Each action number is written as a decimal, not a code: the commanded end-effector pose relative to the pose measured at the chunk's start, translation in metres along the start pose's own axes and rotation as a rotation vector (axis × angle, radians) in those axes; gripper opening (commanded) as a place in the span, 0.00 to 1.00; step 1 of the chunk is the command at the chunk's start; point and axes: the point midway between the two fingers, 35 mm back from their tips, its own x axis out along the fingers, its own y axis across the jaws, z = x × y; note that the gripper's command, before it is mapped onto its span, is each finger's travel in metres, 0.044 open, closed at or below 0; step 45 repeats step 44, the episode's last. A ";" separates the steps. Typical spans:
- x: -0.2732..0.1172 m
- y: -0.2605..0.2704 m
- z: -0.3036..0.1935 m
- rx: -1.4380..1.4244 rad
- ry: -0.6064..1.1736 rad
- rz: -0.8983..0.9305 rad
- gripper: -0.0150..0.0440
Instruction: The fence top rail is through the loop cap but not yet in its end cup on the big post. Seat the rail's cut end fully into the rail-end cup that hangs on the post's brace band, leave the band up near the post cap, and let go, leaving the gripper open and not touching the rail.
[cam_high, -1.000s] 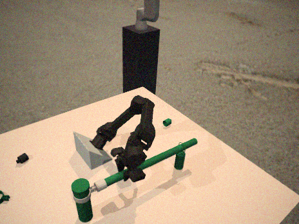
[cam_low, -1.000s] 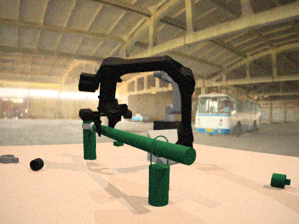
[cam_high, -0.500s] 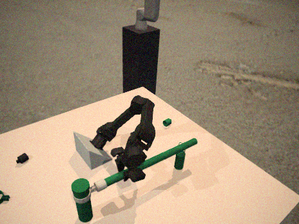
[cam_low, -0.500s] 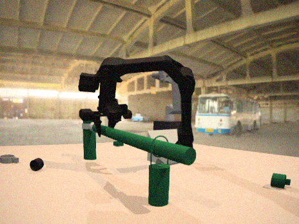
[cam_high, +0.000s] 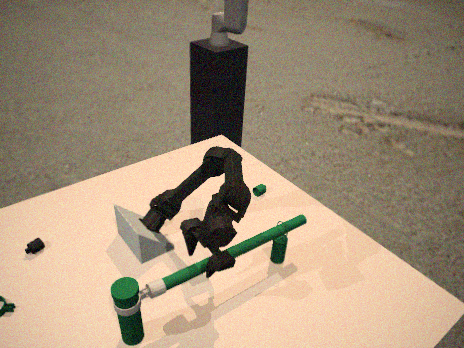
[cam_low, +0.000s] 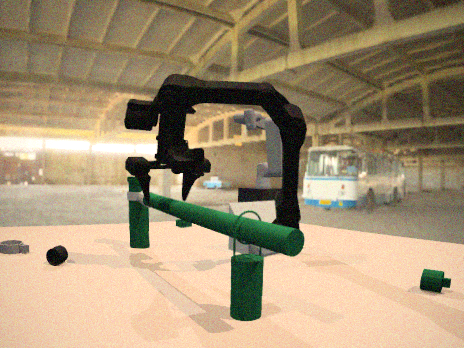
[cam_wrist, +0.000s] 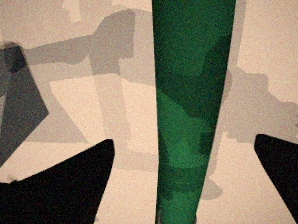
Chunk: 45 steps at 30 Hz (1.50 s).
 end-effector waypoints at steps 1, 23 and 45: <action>-0.015 0.001 0.010 -0.002 0.004 -0.007 1.00; -0.052 0.005 0.008 0.016 0.046 -0.094 1.00; -0.052 0.005 0.008 0.016 0.046 -0.094 1.00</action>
